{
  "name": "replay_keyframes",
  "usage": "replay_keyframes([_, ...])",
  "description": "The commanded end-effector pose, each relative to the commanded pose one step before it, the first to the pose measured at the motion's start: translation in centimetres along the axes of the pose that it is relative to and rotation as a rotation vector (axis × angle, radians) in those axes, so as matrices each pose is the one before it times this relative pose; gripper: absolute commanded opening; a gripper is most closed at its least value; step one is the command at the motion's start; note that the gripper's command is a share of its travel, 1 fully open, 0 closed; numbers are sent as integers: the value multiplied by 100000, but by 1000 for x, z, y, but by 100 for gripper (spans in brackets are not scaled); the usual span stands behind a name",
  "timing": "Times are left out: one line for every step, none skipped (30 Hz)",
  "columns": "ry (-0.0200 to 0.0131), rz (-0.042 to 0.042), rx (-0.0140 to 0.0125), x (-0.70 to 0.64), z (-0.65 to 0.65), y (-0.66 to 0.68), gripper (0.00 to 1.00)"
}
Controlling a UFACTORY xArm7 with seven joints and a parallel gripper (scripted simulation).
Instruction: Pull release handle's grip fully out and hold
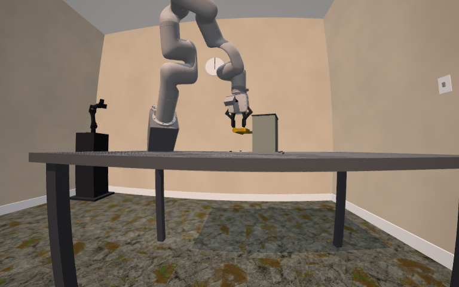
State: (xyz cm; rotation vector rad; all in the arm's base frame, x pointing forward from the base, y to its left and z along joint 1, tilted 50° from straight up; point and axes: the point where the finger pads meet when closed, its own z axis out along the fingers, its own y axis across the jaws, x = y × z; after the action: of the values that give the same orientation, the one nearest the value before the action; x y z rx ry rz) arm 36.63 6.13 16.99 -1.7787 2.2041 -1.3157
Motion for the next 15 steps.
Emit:
replay_keyframes([-203, -32, 273, -98, -99, -100, 50])
replay_keyframes([0, 0, 0, -6, 0, -6, 50])
replay_keyframes([0, 0, 0, -8, 0, -9, 50])
replay_keyframes([0, 0, 0, -10, 0, -11, 50])
replay_keyframes([0, 0, 0, -11, 0, -12, 50])
replay_keyframes([0, 0, 0, -12, 0, -12, 50])
replay_keyframes([0, 0, 0, -11, 0, -12, 50])
replay_keyframes([0, 0, 0, -10, 0, -11, 50])
replay_keyframes([0, 0, 0, -8, 0, -9, 50])
replay_keyframes([0, 0, 0, -6, 0, -6, 50])
replay_keyframes([0, 0, 0, -4, 0, -4, 50])
replay_keyframes([0, 0, 0, -2, 0, -2, 50])
replay_keyframes([0, 0, 0, 0, 0, 0, 50])
replay_keyframes([0, 0, 0, 0, 0, 0, 50])
replay_keyframes([0, 0, 0, 0, 0, 0, 50])
